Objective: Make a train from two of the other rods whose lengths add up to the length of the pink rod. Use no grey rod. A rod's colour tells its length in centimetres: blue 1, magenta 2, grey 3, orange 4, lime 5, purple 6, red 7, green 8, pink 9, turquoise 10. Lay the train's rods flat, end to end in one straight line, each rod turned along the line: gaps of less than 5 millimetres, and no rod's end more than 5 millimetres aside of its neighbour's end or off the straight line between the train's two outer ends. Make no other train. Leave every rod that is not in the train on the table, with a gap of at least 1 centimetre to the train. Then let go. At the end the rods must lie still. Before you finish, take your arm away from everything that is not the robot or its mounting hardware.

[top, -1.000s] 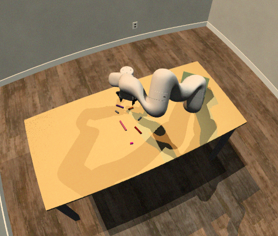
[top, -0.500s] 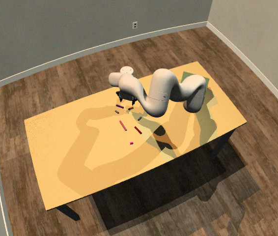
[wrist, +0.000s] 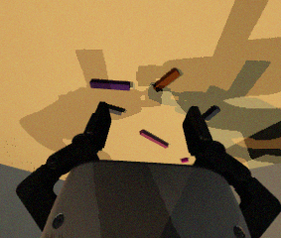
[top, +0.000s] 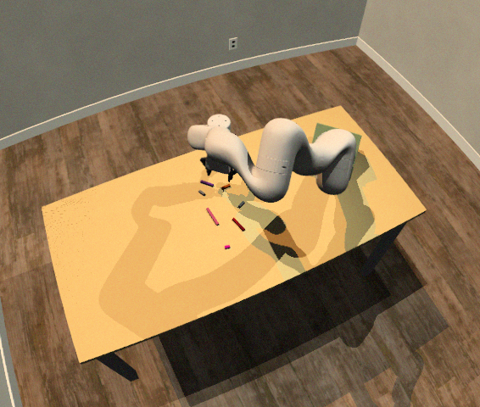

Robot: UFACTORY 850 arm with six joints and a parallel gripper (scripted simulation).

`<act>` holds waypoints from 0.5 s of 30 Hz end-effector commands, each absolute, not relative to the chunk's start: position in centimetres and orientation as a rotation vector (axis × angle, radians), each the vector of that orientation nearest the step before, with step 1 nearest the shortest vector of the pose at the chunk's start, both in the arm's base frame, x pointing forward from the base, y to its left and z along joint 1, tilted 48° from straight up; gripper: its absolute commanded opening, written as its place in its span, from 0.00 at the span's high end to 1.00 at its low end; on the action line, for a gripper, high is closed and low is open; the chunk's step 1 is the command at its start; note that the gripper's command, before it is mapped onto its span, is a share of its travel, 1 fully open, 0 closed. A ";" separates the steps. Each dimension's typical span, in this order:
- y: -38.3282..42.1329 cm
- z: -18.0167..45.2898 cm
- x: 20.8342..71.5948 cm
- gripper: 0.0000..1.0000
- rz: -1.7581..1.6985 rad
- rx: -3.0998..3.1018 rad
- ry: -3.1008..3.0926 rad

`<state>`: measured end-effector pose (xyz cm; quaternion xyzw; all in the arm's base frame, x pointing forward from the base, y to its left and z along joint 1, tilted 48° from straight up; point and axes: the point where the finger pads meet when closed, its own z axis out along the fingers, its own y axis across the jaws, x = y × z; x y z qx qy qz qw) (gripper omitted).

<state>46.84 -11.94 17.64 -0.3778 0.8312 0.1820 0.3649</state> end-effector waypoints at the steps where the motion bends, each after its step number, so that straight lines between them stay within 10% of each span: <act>1: -12.0 17.7 46.9 0.00 0.467 -0.971 2.138; 15: -10.7 18.7 46.8 0.00 0.351 -1.203 1.995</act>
